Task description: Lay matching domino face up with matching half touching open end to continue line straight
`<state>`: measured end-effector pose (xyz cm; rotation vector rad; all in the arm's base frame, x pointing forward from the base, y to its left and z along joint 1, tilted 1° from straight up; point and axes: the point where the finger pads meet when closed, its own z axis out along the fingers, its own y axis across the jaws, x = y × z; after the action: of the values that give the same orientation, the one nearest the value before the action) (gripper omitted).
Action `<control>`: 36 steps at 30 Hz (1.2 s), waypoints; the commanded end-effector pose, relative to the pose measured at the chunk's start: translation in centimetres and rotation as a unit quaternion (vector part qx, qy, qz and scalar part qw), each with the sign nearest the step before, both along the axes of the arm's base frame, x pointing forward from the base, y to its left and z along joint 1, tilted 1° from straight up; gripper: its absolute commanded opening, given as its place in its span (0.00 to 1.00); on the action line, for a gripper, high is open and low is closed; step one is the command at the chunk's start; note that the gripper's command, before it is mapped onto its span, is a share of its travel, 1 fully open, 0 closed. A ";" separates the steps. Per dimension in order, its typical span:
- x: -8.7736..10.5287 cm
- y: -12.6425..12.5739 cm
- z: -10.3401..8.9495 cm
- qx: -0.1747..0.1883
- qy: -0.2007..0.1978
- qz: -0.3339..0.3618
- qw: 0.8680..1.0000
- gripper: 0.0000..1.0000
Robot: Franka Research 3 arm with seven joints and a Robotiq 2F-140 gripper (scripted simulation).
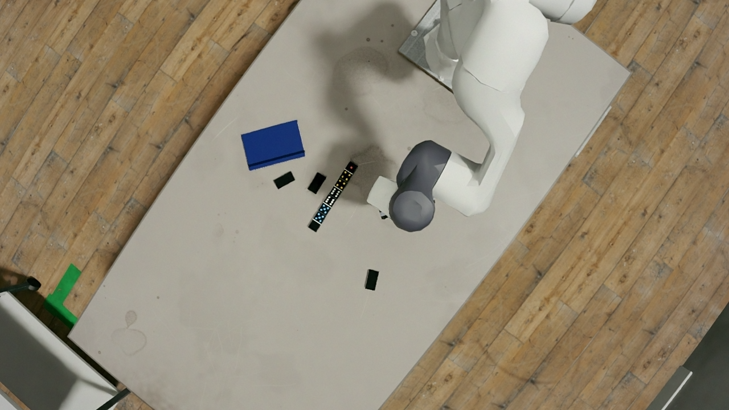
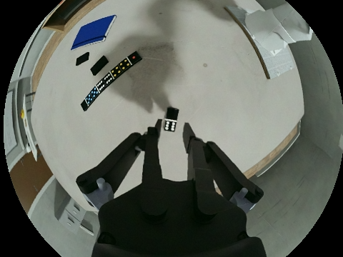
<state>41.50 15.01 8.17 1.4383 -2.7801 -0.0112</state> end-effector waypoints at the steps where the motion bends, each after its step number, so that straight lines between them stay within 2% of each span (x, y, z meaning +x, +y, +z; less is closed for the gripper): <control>1: 0.2 0.0 0.1 0.000 -0.002 -0.003 1.000 0.34; 20: 0.2 0.0 -0.1 0.000 -0.002 -0.003 1.000 0.34; 36: 0.2 0.0 -1.7 0.000 -0.002 -0.003 1.000 0.34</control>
<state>41.43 15.11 6.75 1.4545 -2.7689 -0.0193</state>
